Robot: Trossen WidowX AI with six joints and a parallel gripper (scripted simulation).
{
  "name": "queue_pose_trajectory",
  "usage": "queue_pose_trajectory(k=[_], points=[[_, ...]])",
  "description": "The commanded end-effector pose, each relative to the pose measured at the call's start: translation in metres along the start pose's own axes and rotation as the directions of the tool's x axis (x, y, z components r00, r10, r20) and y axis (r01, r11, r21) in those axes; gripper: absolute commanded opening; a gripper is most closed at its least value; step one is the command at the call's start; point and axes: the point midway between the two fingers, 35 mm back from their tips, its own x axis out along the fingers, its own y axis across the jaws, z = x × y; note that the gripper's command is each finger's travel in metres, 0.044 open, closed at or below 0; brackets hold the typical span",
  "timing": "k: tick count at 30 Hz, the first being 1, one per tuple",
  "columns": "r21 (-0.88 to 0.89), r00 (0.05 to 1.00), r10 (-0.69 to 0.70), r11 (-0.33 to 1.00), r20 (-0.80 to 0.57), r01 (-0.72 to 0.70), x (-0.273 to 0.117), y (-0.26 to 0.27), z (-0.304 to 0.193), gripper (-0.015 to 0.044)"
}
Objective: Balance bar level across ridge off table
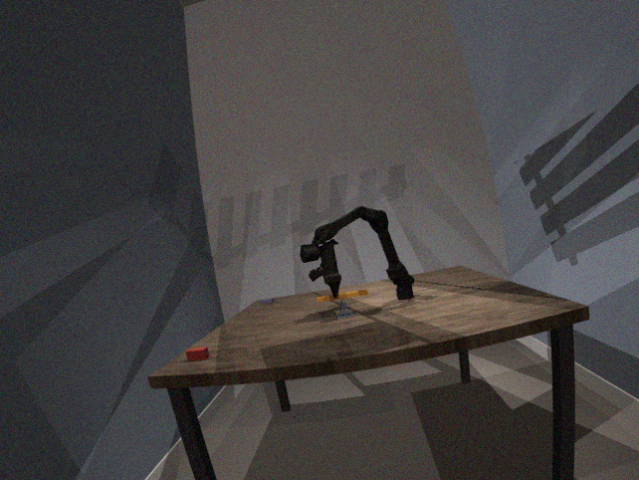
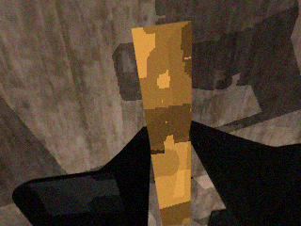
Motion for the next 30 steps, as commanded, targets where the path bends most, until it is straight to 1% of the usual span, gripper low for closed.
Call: queue_pose_trajectory(k=[1,30], points=[[0.004,1.000,-0.002,1.000,0.002,0.002,0.0003,-0.0003,0.0003,0.0000],[0.004,1.000,-0.002,1.000,0.002,0.002,0.0028,-0.0004,0.0003,0.0000]])
